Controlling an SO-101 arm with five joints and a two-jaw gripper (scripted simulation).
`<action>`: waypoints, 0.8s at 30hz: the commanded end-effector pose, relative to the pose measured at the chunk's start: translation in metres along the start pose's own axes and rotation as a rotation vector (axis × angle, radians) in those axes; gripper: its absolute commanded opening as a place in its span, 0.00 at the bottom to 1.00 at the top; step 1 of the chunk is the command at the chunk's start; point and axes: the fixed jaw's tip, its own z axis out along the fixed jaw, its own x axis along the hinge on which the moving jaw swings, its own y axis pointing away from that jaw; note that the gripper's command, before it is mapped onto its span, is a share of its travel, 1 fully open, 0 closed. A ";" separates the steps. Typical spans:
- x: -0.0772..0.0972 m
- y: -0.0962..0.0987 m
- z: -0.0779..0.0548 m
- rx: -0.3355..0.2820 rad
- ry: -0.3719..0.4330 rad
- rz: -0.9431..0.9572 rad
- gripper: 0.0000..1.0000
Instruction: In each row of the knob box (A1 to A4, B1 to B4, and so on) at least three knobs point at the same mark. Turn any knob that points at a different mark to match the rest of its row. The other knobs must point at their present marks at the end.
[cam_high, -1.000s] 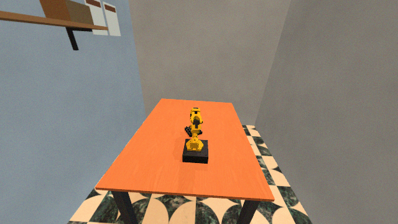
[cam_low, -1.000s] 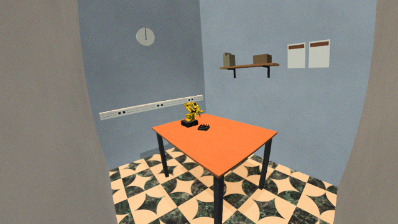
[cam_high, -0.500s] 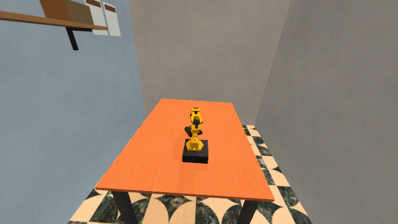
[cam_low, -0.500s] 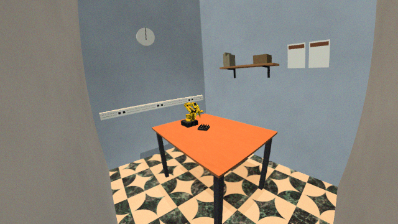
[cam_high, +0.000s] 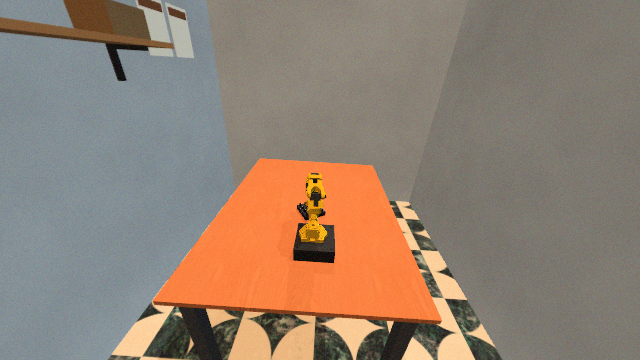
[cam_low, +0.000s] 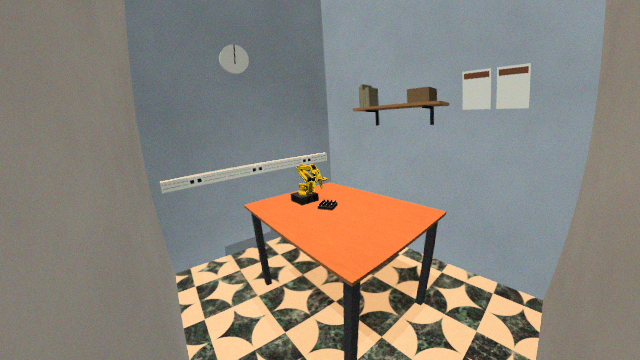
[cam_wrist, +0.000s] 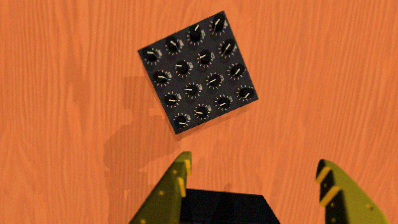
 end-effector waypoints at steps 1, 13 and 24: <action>0.001 -0.002 0.001 0.004 -0.004 0.020 0.40; -0.001 -0.002 0.001 0.004 -0.004 0.020 0.40; -0.027 -0.003 0.008 0.004 -0.004 0.020 0.40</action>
